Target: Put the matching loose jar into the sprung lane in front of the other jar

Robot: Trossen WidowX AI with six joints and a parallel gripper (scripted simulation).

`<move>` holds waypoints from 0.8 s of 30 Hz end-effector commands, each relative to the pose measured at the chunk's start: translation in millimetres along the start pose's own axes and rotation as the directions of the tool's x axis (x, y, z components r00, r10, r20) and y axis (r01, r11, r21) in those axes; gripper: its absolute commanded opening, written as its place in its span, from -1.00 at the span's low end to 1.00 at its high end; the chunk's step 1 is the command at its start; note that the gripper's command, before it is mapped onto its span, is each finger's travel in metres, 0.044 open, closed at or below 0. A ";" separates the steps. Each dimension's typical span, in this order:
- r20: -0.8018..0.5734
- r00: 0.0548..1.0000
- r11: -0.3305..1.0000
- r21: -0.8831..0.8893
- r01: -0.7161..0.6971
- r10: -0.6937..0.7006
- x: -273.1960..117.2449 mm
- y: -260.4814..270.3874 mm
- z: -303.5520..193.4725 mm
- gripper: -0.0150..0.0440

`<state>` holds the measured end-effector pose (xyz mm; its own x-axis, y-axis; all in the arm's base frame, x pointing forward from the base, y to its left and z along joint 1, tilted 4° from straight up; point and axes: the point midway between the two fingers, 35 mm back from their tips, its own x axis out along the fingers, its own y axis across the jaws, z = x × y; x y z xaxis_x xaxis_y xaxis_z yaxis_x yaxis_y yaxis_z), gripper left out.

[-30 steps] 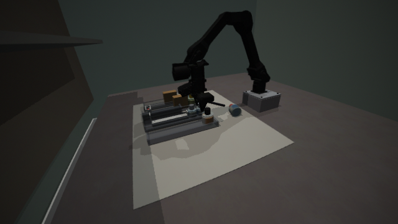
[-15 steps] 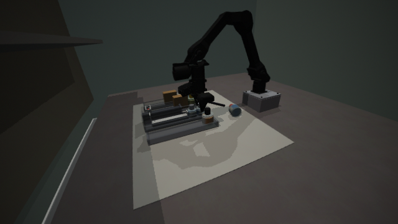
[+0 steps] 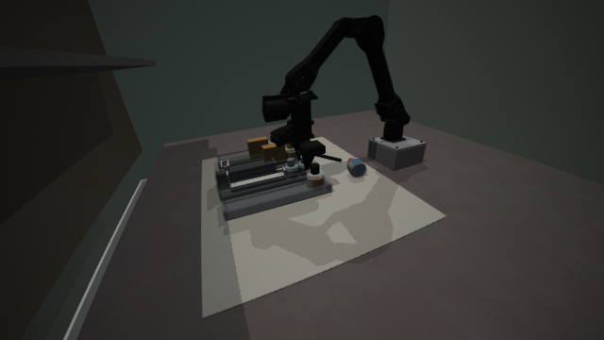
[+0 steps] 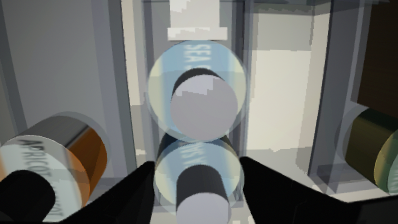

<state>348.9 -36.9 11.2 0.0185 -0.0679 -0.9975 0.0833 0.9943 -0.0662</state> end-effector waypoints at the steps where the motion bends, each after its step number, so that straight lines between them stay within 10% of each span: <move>1: 0.009 1.000 1.000 -0.002 0.003 -0.003 0.7 -0.4 0.8 -0.49; 24: 0.008 1.000 1.000 -0.002 0.003 -0.003 0.8 -0.4 -3.1 -0.49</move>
<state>345.2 -36.6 11.1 0.0193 -0.0680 -0.9975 0.0833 0.9943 -0.0662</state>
